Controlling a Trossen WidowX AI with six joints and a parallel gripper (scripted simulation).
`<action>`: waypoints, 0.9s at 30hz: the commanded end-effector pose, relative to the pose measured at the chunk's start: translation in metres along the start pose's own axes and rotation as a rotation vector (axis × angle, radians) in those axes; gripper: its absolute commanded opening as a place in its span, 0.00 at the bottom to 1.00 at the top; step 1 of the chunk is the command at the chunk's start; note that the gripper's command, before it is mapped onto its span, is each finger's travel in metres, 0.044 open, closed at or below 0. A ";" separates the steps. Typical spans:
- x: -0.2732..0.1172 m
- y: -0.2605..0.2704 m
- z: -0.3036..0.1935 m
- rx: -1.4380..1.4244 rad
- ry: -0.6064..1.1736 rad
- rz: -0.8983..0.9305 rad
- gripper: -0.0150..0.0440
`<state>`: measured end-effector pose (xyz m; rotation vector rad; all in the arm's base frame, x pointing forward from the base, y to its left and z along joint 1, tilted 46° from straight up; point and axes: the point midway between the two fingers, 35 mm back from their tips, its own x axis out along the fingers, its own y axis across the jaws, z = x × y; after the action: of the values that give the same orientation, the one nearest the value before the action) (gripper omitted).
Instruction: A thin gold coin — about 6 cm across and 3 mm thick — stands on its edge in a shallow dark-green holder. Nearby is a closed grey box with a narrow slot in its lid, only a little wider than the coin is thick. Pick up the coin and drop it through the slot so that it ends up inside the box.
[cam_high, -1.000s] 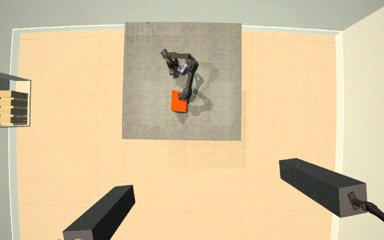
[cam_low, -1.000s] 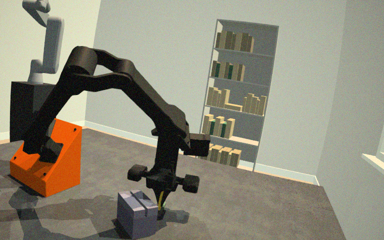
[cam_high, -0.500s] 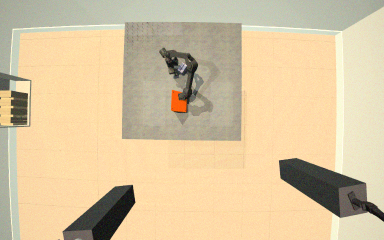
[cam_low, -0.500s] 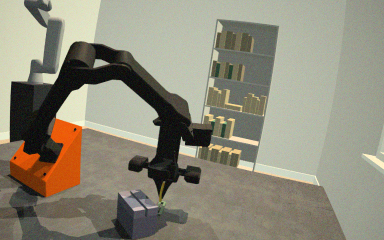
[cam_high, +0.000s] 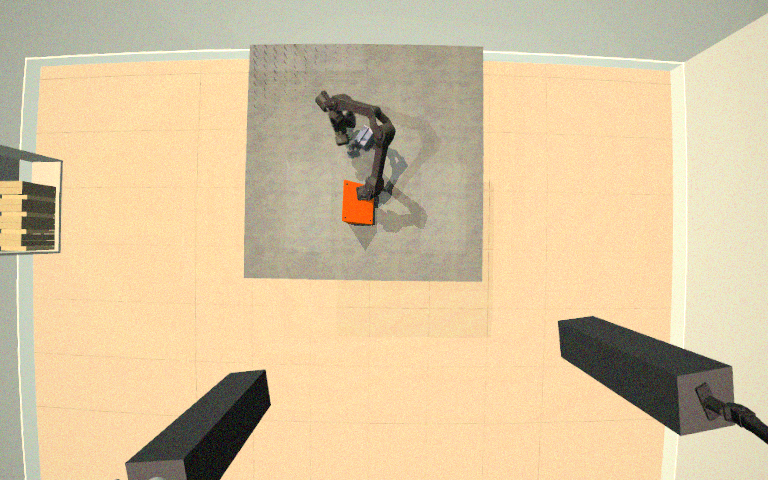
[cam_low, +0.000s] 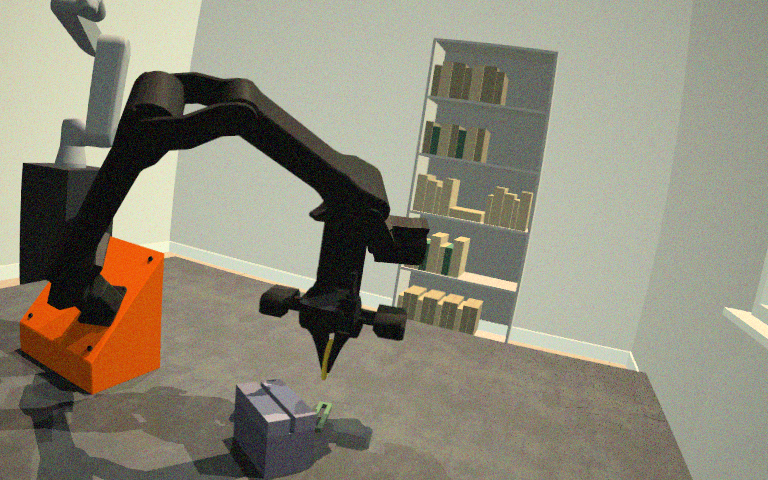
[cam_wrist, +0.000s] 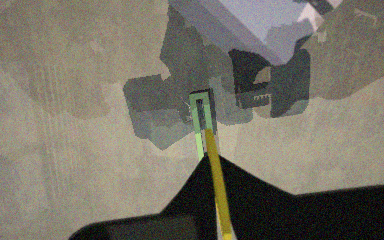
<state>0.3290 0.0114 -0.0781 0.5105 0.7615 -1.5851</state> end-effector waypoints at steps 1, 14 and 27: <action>-0.015 0.002 0.000 0.009 0.007 0.009 0.25; -0.032 -0.001 0.001 -0.076 0.006 0.009 0.25; -0.032 -0.005 -0.001 -0.523 0.004 0.010 0.25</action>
<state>0.3313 0.0341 -0.0552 0.2171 1.0502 -1.3682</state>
